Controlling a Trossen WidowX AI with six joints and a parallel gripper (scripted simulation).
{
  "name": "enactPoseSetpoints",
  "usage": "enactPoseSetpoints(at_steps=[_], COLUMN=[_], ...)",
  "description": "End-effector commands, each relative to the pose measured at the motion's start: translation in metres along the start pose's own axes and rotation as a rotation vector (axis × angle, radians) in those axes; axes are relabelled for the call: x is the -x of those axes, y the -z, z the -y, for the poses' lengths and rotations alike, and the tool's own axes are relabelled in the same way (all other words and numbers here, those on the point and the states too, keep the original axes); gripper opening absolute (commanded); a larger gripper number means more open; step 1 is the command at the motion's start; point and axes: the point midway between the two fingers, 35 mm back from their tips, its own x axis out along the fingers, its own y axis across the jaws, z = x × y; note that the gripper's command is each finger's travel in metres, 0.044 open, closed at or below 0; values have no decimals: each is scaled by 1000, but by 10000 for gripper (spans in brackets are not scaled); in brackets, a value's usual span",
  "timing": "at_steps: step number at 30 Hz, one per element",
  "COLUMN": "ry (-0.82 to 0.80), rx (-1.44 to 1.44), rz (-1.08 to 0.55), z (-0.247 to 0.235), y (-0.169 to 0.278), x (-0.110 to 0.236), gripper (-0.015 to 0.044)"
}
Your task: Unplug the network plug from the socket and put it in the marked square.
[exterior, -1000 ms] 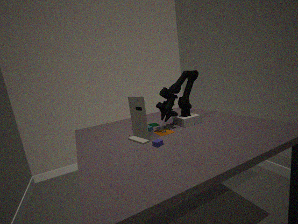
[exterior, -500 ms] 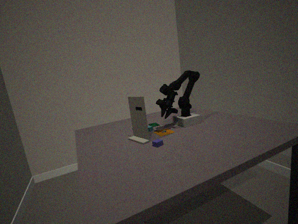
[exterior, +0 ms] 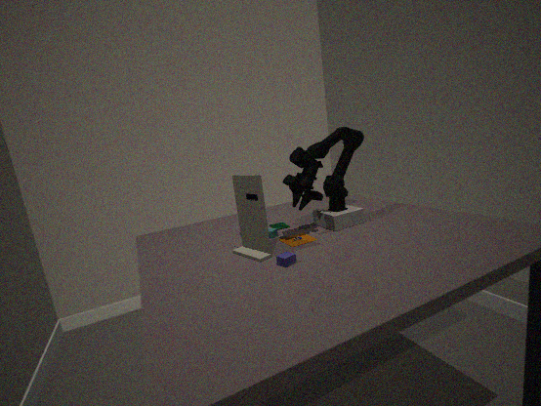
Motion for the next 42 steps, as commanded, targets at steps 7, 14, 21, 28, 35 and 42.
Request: enactPoseSetpoints(at_steps=[7, 14, 21, 28, 35, 42], ry=[-8, -11, -13, -15, -15, -15], rx=[1, 2, 3, 4, 3, 3], rz=[-1, -2, -2, -3, -3, -3], z=[-22, -35, -45, -54, -55, -55], y=[0, 0, 0, 0, 0, 0], x=[24, 43, 62, 81, 83, 83], gripper=[156, 156, 156, 156, 287, 440])
